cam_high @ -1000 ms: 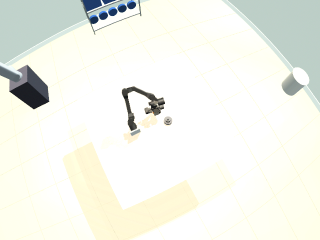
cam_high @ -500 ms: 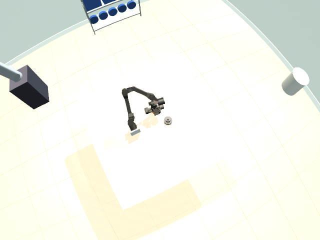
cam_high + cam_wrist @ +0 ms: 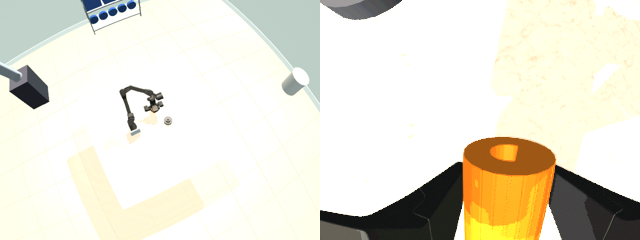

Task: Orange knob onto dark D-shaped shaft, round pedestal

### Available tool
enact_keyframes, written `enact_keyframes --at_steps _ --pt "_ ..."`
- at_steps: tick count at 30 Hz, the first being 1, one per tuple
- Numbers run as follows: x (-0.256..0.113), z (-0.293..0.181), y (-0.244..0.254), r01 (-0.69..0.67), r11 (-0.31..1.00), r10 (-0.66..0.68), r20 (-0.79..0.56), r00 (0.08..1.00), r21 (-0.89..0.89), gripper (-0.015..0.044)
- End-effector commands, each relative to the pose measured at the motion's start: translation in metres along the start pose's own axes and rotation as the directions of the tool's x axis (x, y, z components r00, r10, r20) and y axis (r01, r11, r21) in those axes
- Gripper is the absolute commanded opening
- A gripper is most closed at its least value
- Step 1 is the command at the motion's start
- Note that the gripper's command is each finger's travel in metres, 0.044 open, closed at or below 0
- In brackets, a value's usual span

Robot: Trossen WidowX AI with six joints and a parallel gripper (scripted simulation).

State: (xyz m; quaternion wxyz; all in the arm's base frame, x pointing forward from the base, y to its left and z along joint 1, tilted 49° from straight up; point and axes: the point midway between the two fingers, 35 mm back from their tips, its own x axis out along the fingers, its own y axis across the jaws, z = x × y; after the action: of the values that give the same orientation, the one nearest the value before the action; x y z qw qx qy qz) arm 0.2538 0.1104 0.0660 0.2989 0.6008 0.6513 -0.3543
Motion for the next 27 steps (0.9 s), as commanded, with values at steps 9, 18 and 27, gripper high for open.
enact_keyframes --at_steps 9,18,27 --pt "-0.008 -0.009 0.0 -0.004 1.0 0.004 0.165 0.986 -0.002 0.0181" --pt "-0.013 -0.016 0.0 -0.004 1.0 0.004 0.283 0.959 -0.002 0.0181" --pt "-0.017 -0.025 0.0 -0.003 1.0 0.004 0.422 0.907 -0.003 0.0181"
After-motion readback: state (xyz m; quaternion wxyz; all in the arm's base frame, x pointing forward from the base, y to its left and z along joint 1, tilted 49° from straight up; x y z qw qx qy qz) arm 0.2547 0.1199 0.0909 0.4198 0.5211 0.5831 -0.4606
